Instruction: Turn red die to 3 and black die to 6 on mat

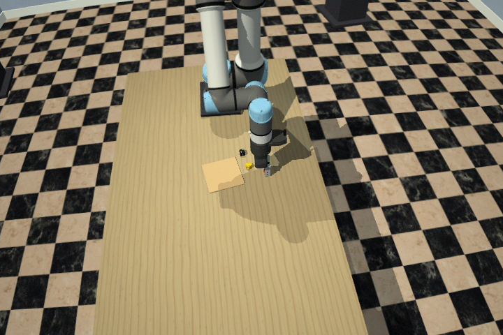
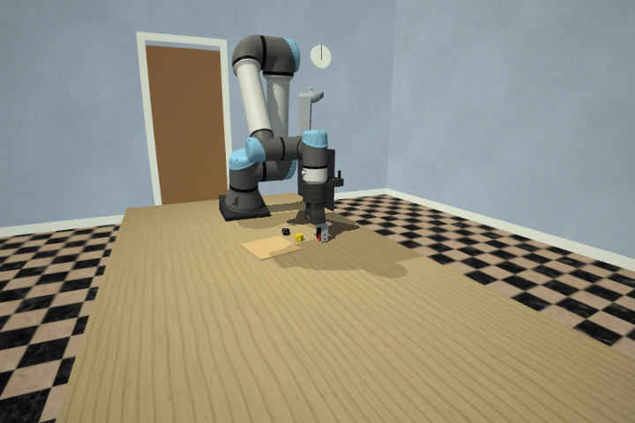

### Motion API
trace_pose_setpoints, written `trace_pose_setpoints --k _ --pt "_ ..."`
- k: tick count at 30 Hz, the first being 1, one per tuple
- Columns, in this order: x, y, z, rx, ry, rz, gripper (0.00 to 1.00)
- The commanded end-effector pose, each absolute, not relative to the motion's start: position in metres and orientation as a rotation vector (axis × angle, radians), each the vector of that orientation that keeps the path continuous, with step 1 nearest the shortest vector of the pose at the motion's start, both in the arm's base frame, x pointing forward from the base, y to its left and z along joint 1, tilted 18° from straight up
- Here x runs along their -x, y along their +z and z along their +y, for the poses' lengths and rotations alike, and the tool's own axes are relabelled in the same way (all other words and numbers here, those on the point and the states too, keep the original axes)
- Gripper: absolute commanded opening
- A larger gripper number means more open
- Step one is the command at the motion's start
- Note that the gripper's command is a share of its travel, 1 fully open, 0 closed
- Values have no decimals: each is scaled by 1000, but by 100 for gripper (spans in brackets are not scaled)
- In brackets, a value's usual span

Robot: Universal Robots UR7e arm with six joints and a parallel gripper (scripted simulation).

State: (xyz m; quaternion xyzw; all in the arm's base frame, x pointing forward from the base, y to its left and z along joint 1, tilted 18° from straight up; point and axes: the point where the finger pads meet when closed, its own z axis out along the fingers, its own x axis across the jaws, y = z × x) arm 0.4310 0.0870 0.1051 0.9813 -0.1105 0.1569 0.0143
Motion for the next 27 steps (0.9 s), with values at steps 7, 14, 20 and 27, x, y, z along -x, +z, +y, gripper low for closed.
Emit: trace_pose_setpoints --k 7,14,20,27 --pt "-429 102 88 -3057 480 -342 70" --pt "-429 102 88 -3057 480 -342 40" --pt "-429 102 88 -3057 480 -342 40" --pt "-429 102 88 -3057 480 -342 40"
